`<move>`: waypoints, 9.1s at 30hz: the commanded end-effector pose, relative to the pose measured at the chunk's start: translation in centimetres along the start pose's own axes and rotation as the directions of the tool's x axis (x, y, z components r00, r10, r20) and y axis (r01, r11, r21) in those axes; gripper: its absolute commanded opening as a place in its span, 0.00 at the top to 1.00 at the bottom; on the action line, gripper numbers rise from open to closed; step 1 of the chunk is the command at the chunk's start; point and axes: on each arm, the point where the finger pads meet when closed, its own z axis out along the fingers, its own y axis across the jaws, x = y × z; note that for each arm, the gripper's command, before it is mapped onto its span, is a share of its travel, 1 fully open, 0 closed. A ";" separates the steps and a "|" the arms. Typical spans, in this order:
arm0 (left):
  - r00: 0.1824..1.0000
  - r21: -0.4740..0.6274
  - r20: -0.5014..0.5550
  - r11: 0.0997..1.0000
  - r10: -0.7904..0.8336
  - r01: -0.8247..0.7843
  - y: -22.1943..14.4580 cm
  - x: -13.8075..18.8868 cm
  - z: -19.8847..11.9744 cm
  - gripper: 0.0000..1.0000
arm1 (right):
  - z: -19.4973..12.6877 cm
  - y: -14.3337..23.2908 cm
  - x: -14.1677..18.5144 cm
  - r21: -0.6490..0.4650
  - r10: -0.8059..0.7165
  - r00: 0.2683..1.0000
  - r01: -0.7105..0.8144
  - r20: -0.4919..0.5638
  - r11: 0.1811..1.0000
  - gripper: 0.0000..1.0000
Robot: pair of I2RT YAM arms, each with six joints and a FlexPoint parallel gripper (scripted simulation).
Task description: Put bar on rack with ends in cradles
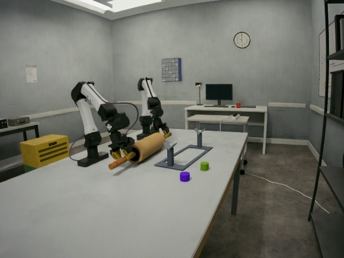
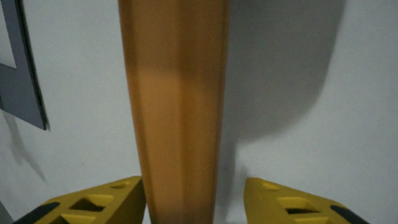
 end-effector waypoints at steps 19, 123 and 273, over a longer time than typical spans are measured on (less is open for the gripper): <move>1.000 -0.016 0.019 1.000 -0.006 0.006 0.5 -0.4 0.0 0.62 | 0.2 -0.4 0.0 0.015 -0.001 1.000 0.001 -0.004 1.000 0.62; 0.999 -0.127 0.036 0.992 0.022 -0.017 10.8 2.9 -10.7 0.81 | -10.9 -9.3 -3.1 0.120 0.026 0.999 -0.024 -0.021 0.992 0.82; 0.990 -0.124 0.061 0.985 0.126 -0.117 27.7 4.4 0.2 0.00 | -1.7 -20.8 -5.6 0.115 0.141 0.989 -0.135 -0.049 0.984 0.00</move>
